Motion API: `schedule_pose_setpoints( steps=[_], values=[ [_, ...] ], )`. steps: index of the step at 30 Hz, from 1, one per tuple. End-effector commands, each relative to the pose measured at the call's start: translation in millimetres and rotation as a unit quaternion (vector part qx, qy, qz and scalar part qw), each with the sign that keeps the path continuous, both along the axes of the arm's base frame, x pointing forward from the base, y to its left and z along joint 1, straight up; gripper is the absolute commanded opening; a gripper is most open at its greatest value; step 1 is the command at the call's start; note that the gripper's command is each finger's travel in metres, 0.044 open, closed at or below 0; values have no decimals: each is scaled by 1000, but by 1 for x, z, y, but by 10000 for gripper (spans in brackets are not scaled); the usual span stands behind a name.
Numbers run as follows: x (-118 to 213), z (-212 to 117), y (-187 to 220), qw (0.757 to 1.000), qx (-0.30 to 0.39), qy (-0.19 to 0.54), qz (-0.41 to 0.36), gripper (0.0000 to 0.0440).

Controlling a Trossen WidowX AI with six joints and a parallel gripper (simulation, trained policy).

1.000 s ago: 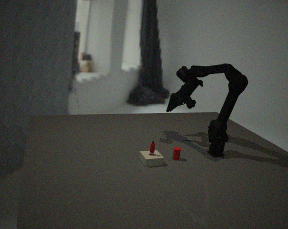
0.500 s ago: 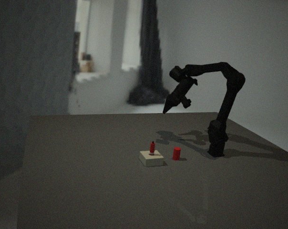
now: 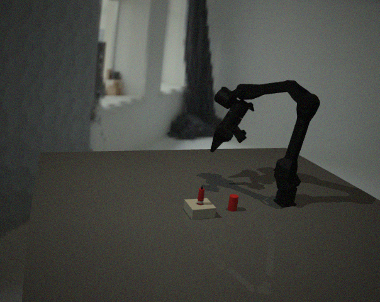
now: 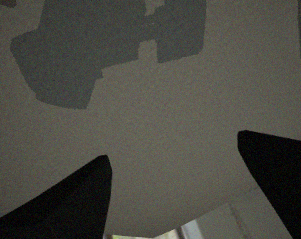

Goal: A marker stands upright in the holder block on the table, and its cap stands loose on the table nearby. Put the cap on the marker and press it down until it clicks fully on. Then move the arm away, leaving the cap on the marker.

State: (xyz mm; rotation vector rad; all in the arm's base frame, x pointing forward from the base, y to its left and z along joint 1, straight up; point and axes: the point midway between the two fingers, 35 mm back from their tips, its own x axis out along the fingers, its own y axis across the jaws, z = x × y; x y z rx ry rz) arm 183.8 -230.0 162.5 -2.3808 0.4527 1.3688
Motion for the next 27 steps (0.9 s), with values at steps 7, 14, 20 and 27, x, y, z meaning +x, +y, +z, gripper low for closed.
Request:
schedule_pose_setpoints(
  steps=[7,14,20,27],
  values=[
    [17,-5,8,999,8,23,31,325],
    [28,-6,15,998,12,36,51,325],
    [36,-8,23,996,16,47,67,325],
    [45,-10,33,994,21,61,85,325]
  ],
)
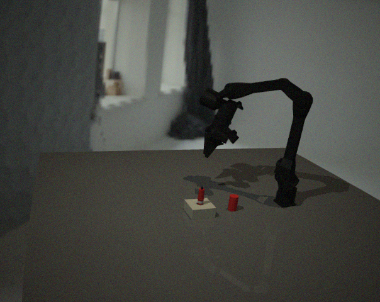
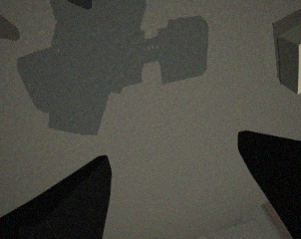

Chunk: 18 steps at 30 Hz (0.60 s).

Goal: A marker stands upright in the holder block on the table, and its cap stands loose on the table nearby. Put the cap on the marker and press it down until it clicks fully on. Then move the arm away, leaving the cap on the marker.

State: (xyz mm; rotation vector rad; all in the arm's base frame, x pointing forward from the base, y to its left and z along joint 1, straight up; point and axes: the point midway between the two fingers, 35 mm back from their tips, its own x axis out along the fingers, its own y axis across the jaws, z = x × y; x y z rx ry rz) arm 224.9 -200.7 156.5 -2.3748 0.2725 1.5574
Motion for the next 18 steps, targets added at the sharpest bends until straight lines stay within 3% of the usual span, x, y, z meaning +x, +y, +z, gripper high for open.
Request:
schedule_pose_setpoints(
  steps=[1,18],
  values=[
    [6,-4,5,1000,6,14,9,325],
    [24,-8,32,998,12,50,48,326]
  ],
)
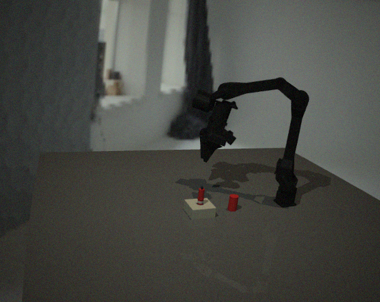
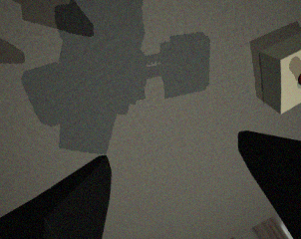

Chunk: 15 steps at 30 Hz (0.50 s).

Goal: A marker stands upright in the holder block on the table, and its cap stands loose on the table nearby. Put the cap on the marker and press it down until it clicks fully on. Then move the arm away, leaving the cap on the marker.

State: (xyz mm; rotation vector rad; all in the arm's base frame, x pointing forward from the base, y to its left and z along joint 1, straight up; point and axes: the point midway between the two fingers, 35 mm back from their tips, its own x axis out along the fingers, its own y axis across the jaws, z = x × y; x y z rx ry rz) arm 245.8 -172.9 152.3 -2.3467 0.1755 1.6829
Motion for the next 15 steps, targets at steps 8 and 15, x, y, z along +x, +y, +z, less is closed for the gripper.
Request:
schedule_pose_setpoints(
  steps=[8,15],
  values=[
    [11,-6,18,999,4,30,23,327],
    [16,-8,31,998,4,46,38,328]
  ],
)
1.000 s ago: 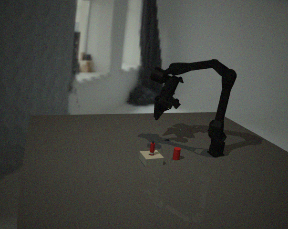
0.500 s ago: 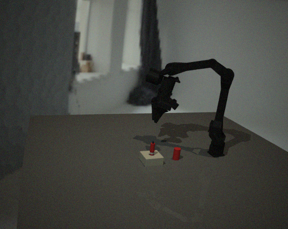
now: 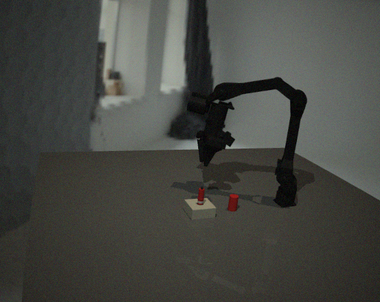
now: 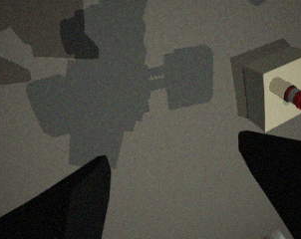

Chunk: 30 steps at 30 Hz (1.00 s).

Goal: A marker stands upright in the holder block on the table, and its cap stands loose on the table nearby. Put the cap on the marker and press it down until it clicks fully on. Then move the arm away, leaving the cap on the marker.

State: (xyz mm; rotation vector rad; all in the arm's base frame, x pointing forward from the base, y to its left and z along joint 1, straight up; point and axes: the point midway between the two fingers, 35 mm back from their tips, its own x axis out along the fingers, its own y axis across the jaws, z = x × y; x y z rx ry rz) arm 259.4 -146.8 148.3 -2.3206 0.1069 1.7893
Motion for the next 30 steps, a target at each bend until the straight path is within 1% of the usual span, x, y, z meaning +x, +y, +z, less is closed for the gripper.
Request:
schedule_pose_setpoints(
  steps=[1,30],
  values=[
    [3,-4,7,1000,2,16,7,328],
    [14,-13,60,995,-6,77,58,333]
  ],
)
